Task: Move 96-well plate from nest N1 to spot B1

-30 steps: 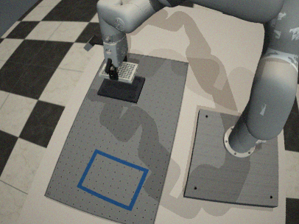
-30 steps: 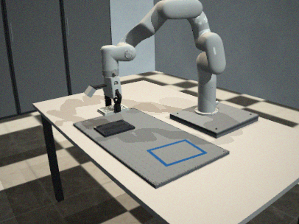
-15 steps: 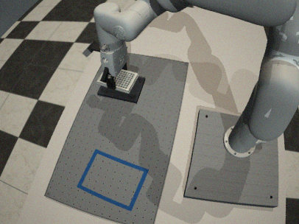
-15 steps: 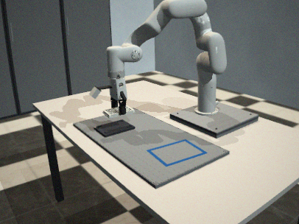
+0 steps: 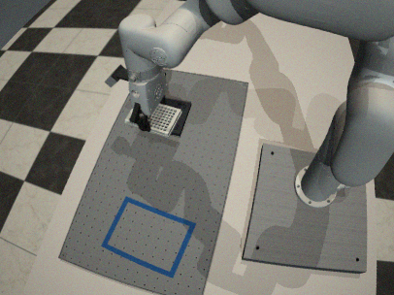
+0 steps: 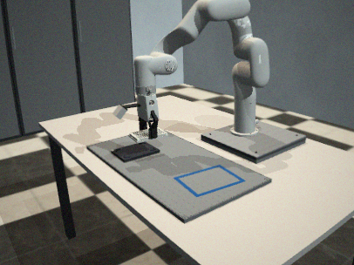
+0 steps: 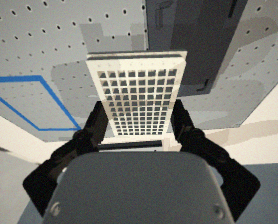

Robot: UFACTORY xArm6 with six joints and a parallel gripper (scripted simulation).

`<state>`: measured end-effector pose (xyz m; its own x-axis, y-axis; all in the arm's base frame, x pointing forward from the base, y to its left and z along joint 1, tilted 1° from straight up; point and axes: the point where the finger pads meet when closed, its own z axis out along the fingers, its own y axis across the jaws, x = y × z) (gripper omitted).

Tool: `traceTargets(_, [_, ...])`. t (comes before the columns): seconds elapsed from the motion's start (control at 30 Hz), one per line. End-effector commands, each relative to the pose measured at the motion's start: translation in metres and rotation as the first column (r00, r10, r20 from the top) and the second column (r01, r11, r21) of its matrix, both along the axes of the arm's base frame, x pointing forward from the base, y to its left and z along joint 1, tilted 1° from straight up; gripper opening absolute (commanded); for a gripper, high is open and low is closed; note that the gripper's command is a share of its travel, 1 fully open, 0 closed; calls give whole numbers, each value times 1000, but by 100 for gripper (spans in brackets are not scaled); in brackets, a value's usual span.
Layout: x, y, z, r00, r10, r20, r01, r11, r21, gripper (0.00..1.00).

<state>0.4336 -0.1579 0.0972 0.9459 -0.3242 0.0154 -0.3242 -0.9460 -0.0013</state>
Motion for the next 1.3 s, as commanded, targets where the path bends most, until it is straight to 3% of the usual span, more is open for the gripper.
traceTargets(0.0, [1,16,1,1000,0,4,0,1000,-2,0])
traceTargets(1.27, [0,130,-3,1000,0,5,0,1000,-1,0])
